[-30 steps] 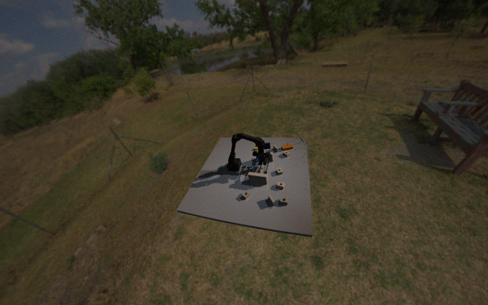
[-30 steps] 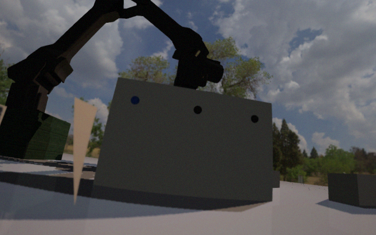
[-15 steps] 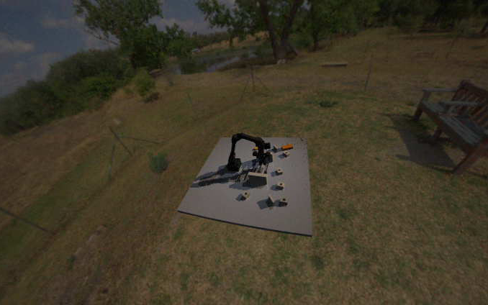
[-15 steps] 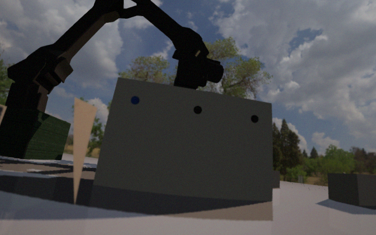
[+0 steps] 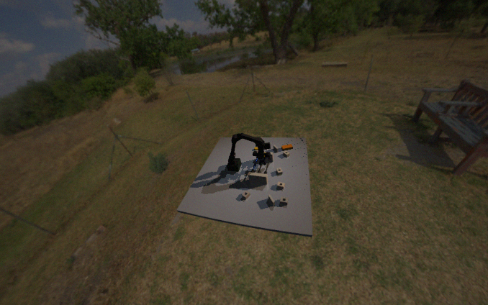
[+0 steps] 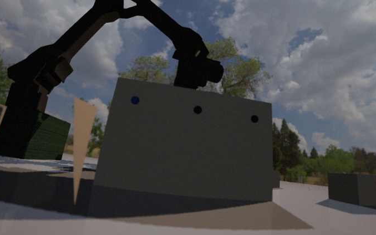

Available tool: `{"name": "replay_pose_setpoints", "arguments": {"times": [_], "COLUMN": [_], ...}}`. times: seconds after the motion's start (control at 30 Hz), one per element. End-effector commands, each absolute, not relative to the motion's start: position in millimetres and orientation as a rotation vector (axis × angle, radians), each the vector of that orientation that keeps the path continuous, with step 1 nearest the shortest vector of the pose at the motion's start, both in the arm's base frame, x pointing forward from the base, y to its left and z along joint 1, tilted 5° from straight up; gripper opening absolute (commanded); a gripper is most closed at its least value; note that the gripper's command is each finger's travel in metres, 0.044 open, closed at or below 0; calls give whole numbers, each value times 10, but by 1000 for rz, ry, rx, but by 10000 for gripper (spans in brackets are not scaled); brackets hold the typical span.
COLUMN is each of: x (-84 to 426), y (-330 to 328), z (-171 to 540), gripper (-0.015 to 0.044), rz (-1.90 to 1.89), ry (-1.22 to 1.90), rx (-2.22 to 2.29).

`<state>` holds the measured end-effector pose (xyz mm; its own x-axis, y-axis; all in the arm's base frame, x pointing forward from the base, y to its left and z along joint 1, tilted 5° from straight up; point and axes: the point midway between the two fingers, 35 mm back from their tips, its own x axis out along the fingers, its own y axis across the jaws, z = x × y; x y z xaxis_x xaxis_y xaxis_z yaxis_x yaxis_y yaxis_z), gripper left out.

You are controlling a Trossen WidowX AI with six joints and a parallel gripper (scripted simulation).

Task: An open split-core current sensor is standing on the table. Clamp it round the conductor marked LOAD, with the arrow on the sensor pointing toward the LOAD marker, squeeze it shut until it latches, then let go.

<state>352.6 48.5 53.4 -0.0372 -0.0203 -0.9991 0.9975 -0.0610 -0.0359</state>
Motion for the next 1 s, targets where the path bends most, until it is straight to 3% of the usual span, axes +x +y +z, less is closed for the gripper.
{"name": "replay_pose_setpoints", "arguments": {"times": [0.0,0.4,0.97], "x": [3528,3528,3492], "y": [486,486,449], "z": [541,541,140], "gripper": [131,440,440], "rz": [-1290,-1290,-1301], "ry": [1190,1190,1189], "rx": [1221,1221,1215]}}
